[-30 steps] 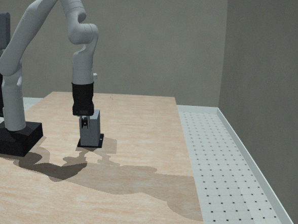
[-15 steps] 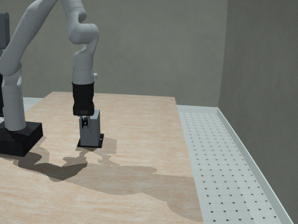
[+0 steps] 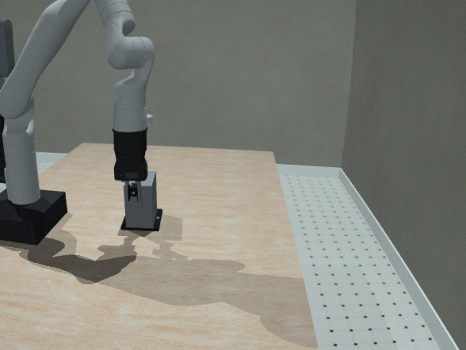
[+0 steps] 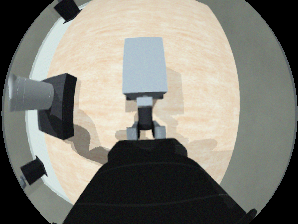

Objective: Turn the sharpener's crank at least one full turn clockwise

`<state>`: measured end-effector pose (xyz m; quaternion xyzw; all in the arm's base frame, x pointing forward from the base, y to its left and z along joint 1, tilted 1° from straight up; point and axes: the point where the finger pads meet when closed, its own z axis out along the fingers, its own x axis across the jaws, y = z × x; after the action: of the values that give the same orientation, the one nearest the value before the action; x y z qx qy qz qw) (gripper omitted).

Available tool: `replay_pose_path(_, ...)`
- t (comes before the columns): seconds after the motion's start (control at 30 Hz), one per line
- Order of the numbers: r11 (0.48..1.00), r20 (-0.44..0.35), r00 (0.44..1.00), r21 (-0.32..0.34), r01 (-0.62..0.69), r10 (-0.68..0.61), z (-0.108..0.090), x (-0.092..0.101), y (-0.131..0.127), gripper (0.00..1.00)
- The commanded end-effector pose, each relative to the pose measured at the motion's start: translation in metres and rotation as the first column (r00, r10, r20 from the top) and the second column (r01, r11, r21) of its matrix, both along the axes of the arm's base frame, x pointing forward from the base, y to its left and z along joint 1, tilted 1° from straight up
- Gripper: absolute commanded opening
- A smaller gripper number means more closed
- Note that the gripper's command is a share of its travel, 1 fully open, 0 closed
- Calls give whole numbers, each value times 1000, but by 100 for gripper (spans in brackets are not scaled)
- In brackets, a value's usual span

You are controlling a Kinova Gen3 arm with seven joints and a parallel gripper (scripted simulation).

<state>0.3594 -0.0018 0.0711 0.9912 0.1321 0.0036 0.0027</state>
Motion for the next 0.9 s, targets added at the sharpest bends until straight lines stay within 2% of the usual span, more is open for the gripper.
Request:
replay_pose_path(0.0,1000,3,1000,0,0,0,1,1,0,0)
replay_pose_path(0.27,1000,3,1000,0,0,0,1,1,0,0)
replay_pose_path(0.3,1000,3,1000,0,0,0,1,1,0,97)
replay_pose_path(0.87,1000,3,1000,0,0,0,1,1,0,97)
